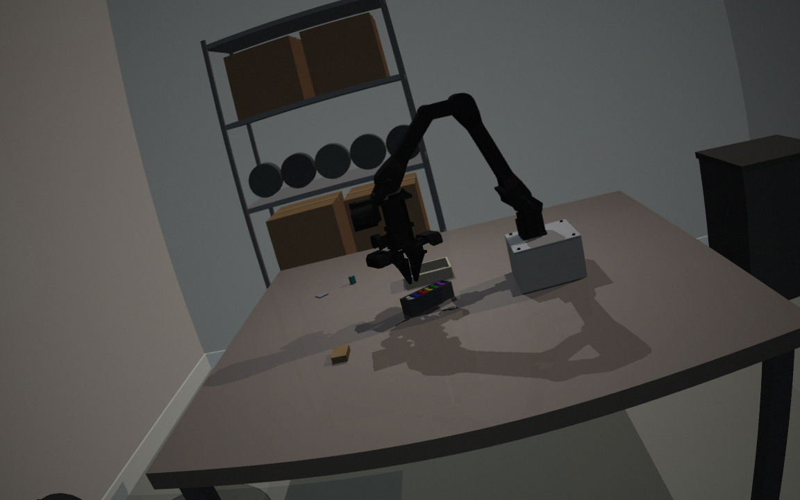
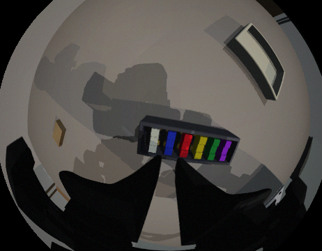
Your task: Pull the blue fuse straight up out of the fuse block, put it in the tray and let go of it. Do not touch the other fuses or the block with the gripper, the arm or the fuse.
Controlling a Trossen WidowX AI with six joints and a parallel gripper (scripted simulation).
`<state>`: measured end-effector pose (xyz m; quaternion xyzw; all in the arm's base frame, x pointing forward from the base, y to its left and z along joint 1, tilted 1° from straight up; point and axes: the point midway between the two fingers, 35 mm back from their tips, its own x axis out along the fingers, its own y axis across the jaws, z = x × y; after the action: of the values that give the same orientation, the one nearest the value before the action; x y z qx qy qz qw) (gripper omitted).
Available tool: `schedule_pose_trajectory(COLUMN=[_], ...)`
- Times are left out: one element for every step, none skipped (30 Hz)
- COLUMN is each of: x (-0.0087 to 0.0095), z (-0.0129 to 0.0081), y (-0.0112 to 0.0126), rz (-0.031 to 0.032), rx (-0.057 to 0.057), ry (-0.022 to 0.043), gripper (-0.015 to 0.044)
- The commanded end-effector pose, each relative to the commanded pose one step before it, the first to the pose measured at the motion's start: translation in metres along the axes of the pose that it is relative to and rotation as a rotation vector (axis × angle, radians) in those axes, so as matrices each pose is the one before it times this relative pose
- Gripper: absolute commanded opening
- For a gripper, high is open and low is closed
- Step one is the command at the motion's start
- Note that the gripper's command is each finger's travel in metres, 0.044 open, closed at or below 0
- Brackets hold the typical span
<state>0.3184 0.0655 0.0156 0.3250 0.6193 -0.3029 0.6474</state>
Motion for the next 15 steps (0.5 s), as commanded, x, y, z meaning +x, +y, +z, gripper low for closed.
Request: schedule_pose_trajectory(x=[0.00575,0.00098,0.00098,0.00098,0.00098,0.00098,0.00098,0.00098,0.00098,0.00098,0.00098,0.00098,0.00098,0.00098,0.00098], z=[0.00046,0.00004,0.00004,0.00004,0.00004,0.00004,0.00004,0.00004,0.00004,0.00004,0.00004,0.00004,0.00005,0.00005,0.00004], y=[-0.00222,0.00005,0.00005,0.00005,0.00005,0.00004,0.00004,0.00004,0.00004,0.00004,0.00004,0.00004,0.00004,0.00004,0.00004], rz=[-0.0084,0.0,0.0,0.0,0.0,0.0,0.0,0.0,0.0,0.0,0.0,0.0,0.0,0.0,0.0], rx=[0.0053,0.0,0.0,0.0,0.0,0.0,0.0,0.0,0.0,0.0,0.0,0.0,0.0,0.0,0.0], ry=[-0.00319,0.0,0.0,0.0,0.0,0.0,0.0,0.0,0.0,0.0,0.0,0.0,0.0,0.0,0.0], gripper=[0.0069,0.0069,0.0069,0.0069,0.0069,0.0069,0.0069,0.0069,0.0069,0.0069,0.0069,0.0069,0.0069,0.0069,0.0069])
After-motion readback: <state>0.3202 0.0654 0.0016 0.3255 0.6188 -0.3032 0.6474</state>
